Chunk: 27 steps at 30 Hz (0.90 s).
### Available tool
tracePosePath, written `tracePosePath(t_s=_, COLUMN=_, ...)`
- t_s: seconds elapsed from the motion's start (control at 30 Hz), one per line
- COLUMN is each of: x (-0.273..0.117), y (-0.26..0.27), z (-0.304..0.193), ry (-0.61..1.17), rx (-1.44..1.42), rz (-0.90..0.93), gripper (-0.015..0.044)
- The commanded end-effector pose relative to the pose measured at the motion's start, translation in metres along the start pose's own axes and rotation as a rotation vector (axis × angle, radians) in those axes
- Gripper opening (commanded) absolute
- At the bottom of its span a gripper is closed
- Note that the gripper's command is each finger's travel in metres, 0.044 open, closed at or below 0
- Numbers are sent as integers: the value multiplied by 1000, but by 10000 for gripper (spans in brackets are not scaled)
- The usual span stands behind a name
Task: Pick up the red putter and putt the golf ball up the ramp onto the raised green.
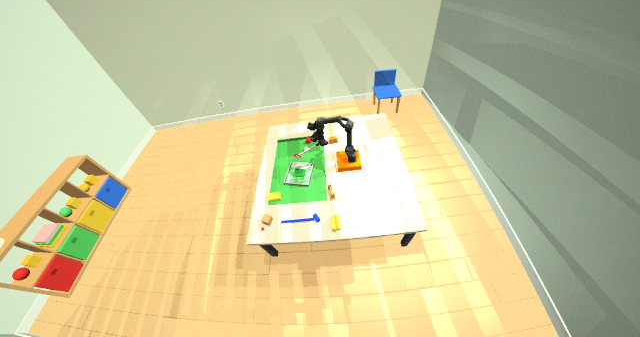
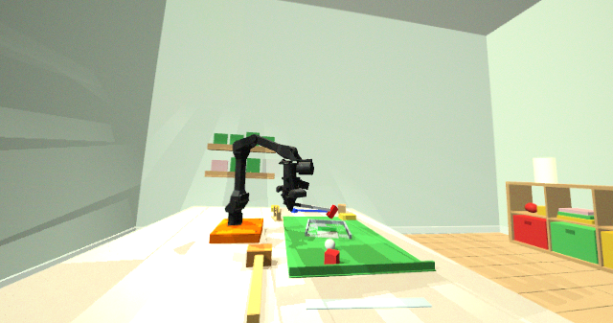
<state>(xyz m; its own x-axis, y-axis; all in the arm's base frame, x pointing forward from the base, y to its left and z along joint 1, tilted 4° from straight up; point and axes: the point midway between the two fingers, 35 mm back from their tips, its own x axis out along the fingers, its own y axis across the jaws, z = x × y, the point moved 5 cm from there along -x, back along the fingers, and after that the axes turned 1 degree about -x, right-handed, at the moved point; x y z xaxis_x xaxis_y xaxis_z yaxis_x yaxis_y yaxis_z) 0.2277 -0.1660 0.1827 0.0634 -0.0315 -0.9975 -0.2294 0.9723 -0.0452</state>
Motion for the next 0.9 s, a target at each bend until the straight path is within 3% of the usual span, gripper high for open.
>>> tracePosePath(t_s=0.0, x=-5, y=-16, z=-17, ry=8, rx=120, rz=-18, gripper=0)
tracePosePath(t_s=0.63, x=-20, y=-60, z=-100, ry=72, rx=584, rz=-59, gripper=0)
tracePosePath(t_s=0.87, x=-19, y=-61, z=-103, ry=75, rx=600, rz=-59, gripper=0)
